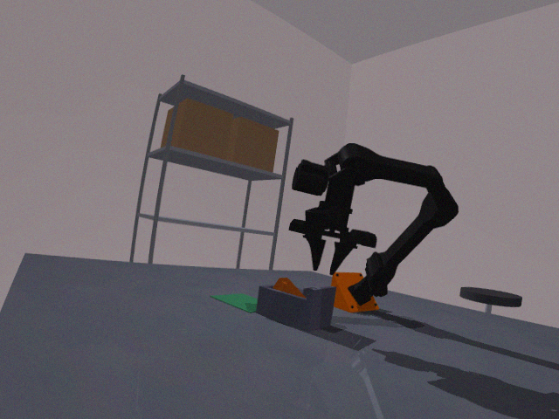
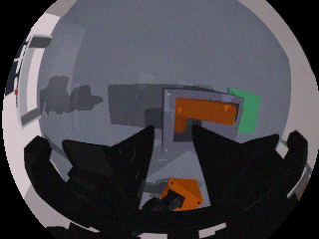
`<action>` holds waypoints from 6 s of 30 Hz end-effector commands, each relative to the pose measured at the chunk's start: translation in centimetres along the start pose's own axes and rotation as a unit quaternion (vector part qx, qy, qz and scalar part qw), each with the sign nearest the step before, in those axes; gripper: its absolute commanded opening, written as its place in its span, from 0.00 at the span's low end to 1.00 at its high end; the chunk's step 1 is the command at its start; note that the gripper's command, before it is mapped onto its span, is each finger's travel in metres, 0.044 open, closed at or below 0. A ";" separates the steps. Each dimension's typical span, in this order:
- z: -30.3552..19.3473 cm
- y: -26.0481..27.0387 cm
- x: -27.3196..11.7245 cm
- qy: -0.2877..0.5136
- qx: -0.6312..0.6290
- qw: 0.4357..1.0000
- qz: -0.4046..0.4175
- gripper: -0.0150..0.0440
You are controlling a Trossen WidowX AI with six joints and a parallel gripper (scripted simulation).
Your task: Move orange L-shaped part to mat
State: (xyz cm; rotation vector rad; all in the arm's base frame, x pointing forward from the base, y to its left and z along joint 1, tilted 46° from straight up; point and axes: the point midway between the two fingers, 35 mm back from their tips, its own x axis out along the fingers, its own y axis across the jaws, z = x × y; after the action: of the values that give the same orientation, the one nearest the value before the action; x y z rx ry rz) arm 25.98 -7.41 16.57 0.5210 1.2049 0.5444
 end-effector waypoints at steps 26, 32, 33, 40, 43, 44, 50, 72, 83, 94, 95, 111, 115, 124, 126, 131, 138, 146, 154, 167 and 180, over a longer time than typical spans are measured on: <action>-0.3 -0.1 -2.0 -0.004 -0.007 1.000 -0.005 0.56; -0.3 -0.1 -2.0 -0.004 -0.007 1.000 -0.005 0.56; -0.3 -0.1 -2.0 -0.004 -0.007 1.000 -0.005 0.56; -0.3 -0.1 -2.0 -0.004 -0.007 1.000 -0.005 0.56; -0.3 -0.1 -2.0 -0.004 -0.007 1.000 -0.005 0.56; -0.3 -0.1 -2.0 -0.004 -0.007 1.000 -0.005 0.56; -0.3 -0.1 -2.0 -0.004 -0.007 1.000 -0.005 0.56; -0.3 -0.1 -2.0 -0.004 -0.007 1.000 -0.005 0.56; -0.3 -0.1 -2.0 -0.004 -0.007 1.000 -0.005 0.56; -0.5 0.0 5.0 0.030 0.026 0.999 0.025 0.56; -0.5 0.0 5.0 0.030 0.026 0.999 0.025 0.56; -0.6 0.1 6.0 0.030 0.026 0.999 0.025 0.56; -0.6 0.1 6.7 0.030 0.026 0.999 0.025 0.56; -0.7 0.2 8.2 0.030 0.026 0.999 0.026 0.56; -0.7 0.2 8.5 0.029 0.026 0.999 0.026 0.56; -0.7 0.3 8.6 0.029 0.026 0.999 0.026 0.56; -0.7 0.3 8.6 0.029 0.026 0.999 0.026 0.56; -0.7 0.1 8.2 0.026 0.029 0.999 0.023 0.56; -0.6 0.4 7.8 0.027 0.028 0.999 0.024 0.56; -0.1 0.1 0.7 0.006 0.003 1.000 0.002 0.56; -0.3 -0.1 -2.0 -0.004 -0.006 1.000 -0.006 0.56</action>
State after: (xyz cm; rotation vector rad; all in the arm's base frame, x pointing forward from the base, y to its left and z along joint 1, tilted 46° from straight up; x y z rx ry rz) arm 25.24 -8.77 17.84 0.5032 1.1945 0.5401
